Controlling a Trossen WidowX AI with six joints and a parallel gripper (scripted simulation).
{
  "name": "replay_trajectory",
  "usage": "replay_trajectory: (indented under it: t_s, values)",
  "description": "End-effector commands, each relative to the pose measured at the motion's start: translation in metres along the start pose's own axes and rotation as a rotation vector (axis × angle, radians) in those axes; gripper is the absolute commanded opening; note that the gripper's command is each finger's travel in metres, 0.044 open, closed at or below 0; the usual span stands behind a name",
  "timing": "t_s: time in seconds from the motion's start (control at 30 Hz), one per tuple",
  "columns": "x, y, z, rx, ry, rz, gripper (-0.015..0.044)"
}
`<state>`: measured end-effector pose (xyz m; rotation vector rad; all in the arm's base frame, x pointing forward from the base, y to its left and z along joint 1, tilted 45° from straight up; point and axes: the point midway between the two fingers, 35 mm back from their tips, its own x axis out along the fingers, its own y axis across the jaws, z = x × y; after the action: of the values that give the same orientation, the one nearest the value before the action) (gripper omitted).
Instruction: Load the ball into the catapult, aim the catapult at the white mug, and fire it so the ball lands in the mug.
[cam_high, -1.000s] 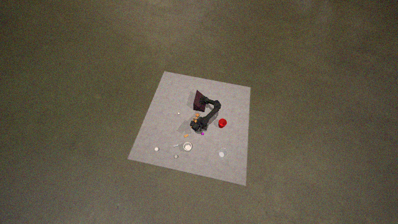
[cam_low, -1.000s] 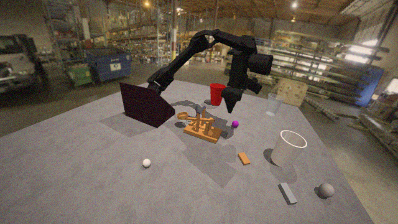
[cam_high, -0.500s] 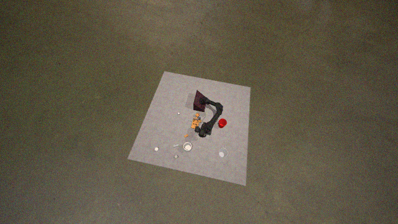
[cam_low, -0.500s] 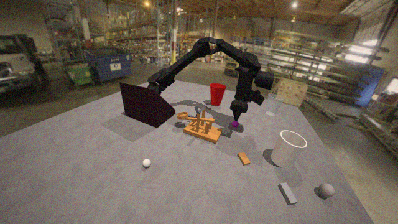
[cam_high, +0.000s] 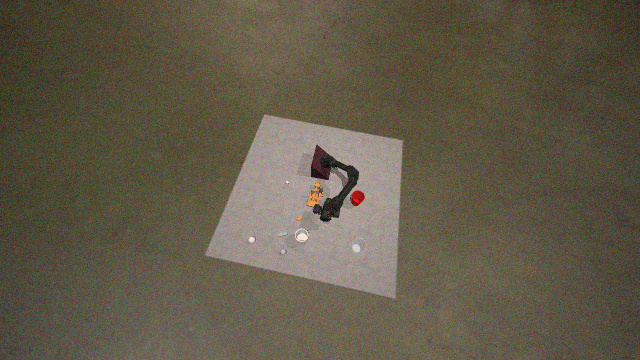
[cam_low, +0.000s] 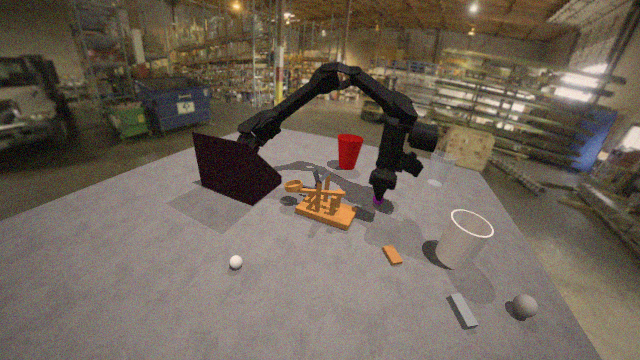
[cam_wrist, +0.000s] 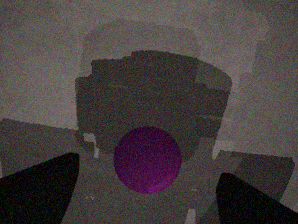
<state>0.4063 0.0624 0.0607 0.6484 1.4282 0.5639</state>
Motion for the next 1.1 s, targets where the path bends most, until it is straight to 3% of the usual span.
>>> replay_trajectory:
  t_s: [0.0, 0.33, 0.53, 0.77, 0.9, 1.07]
  values:
    - [0.008, 0.001, -0.001, 0.005, 0.003, 0.005, 0.03]
    - [0.022, 0.001, -0.001, 0.005, 0.004, 0.007, 0.03]
    - [0.022, 0.001, -0.001, 0.005, 0.004, 0.007, 0.0142]
    - [0.022, 0.001, -0.001, 0.005, 0.004, 0.007, 0.0096]
    - [0.013, 0.001, 0.0, 0.005, 0.003, 0.005, 0.0]
    - [-0.016, -0.001, 0.004, 0.005, 0.003, 0.0, 0.0]
